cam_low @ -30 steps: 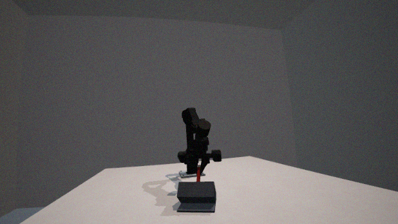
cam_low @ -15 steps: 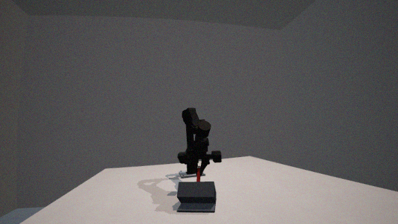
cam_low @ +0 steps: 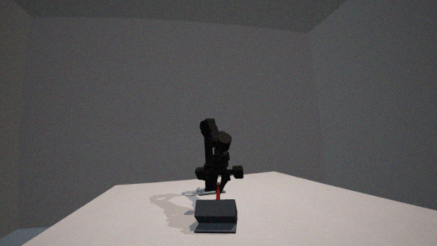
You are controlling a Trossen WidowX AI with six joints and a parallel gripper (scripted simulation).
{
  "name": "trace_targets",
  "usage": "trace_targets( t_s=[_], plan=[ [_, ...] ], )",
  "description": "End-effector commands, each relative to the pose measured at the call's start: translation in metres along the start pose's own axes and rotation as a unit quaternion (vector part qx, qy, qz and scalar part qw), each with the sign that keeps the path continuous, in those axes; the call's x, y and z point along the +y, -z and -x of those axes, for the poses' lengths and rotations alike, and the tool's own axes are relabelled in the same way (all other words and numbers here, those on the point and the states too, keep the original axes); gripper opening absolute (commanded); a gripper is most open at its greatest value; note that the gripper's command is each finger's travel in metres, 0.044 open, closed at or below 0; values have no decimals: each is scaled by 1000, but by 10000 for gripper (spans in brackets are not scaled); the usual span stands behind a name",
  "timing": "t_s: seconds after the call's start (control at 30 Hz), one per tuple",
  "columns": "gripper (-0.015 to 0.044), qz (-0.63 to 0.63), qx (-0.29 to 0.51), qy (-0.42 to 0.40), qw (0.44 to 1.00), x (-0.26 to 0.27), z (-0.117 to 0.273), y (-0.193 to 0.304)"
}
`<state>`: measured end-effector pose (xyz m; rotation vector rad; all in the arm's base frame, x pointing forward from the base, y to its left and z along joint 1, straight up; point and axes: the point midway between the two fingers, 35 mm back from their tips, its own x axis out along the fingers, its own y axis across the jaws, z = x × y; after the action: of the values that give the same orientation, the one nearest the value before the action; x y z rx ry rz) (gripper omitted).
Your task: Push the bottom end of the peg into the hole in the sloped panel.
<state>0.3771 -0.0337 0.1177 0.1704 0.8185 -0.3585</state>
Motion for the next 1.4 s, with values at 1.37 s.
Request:
trace_targets(
  t_s=[1.37],
  plan=[
    [0,0,0,0,1000,1,-13,1]
  ],
)
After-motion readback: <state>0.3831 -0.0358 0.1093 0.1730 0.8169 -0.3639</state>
